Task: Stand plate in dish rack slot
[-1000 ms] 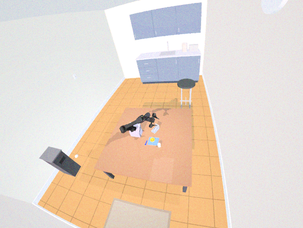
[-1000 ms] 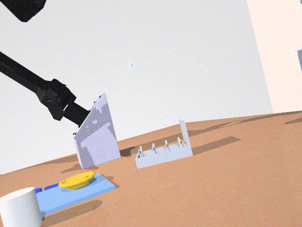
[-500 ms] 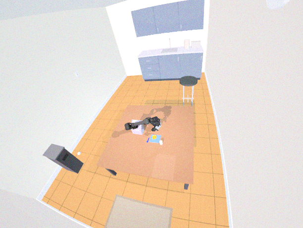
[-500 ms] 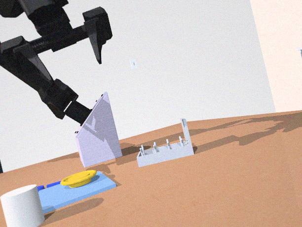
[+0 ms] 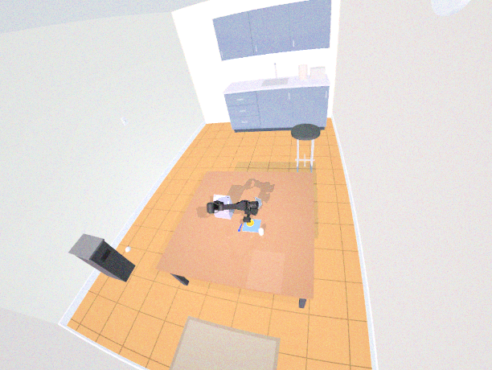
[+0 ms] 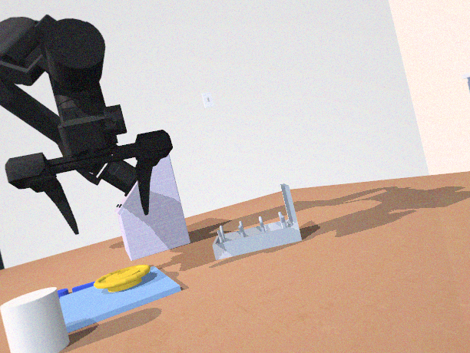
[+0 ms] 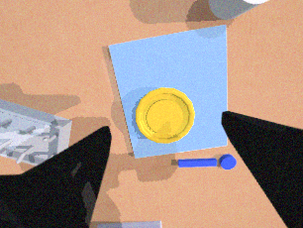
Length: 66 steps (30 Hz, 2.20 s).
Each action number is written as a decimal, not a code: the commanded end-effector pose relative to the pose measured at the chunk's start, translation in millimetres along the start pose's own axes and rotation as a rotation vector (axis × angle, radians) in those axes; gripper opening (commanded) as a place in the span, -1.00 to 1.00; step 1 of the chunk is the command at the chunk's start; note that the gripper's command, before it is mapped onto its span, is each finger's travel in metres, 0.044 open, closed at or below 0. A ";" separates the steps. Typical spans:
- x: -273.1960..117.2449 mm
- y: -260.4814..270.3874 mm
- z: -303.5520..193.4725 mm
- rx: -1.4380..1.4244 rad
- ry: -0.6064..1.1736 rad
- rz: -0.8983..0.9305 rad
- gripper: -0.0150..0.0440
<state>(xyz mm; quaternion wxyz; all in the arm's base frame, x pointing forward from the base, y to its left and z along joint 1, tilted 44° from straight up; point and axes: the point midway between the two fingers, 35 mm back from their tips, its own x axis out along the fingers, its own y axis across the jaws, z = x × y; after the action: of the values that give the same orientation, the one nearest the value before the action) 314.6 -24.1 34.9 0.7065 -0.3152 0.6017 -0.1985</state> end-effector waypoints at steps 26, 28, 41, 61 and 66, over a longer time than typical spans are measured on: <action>51.4 -3.2 -19.4 -0.067 0.104 -0.013 0.86; 54.6 -3.2 -20.0 -0.067 0.104 -0.014 0.86; 74.6 -3.9 -24.8 -0.067 0.104 -0.016 0.86; 78.3 -4.1 -25.9 -0.067 0.104 -0.017 0.64; 75.3 -3.6 -24.5 -0.067 0.104 -0.015 0.33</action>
<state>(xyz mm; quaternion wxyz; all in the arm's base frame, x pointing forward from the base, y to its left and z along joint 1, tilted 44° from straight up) 305.1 -83.5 -20.7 0.6616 -0.3323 0.6418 -0.1999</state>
